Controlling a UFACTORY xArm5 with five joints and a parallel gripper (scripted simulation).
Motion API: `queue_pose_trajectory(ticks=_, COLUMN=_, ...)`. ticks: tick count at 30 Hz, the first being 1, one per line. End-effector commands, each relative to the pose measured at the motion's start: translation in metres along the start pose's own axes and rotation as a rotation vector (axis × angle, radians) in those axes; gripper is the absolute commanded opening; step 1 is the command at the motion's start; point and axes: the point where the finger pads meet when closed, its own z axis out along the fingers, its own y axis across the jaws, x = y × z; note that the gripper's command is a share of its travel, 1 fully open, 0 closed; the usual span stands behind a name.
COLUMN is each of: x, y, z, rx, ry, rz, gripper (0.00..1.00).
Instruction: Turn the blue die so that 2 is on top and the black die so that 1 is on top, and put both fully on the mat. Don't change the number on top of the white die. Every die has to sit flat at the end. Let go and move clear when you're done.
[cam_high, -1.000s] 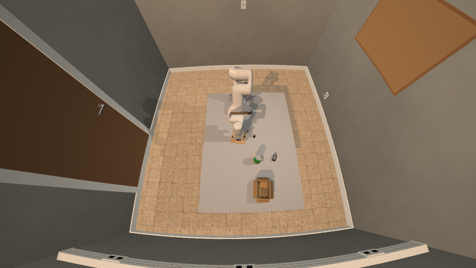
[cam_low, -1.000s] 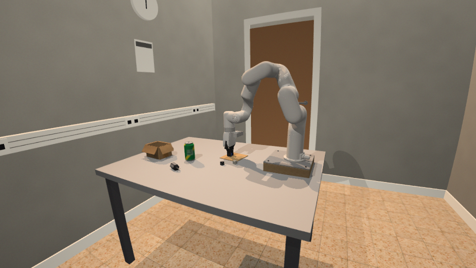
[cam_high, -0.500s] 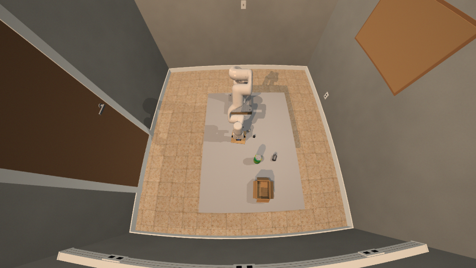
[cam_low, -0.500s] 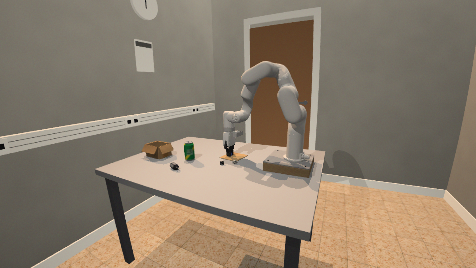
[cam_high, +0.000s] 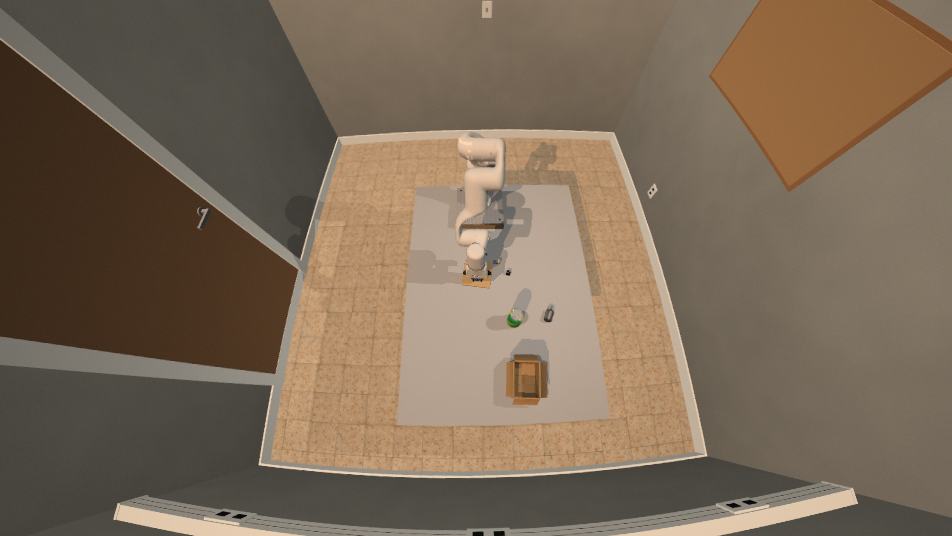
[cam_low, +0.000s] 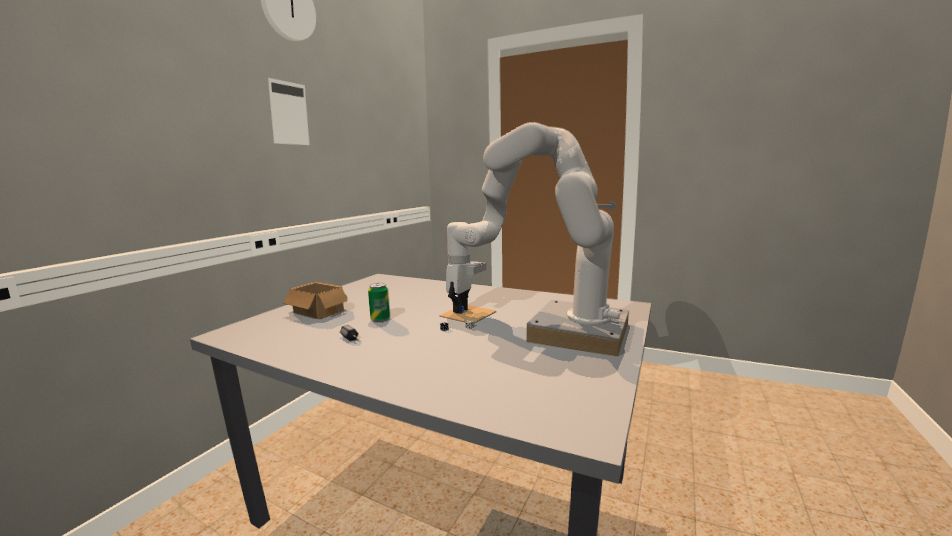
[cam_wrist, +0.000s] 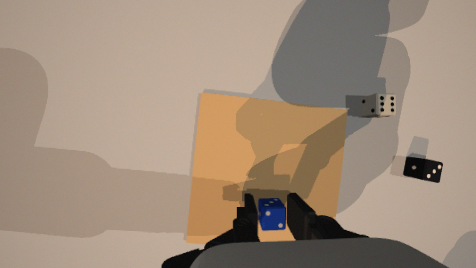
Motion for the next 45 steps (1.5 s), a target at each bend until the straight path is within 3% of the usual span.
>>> queue_pose_trajectory(ticks=1, x=-0.002, y=0.0, z=-0.006, rx=0.0, ry=-0.004, rz=0.0, gripper=0.36)
queue_pose_trajectory(ticks=6, x=-0.002, y=0.0, z=-0.015, rx=0.0, ry=-0.004, rz=0.0, gripper=0.36)
queue_pose_trajectory(ticks=20, x=-0.001, y=0.001, z=-0.083, rx=0.0, ry=-0.004, rz=0.0, gripper=0.36)
queue_pose_trajectory(ticks=29, x=-0.001, y=0.002, z=-0.091, rx=0.0, ry=-0.004, rz=0.0, gripper=0.36)
queue_pose_trajectory(ticks=30, x=-0.001, y=0.002, z=-0.091, rx=0.0, ry=-0.004, rz=0.0, gripper=1.0)
queue_pose_trajectory(ticks=45, x=-0.001, y=0.002, z=-0.091, rx=0.0, ry=-0.004, rz=0.0, gripper=1.0)
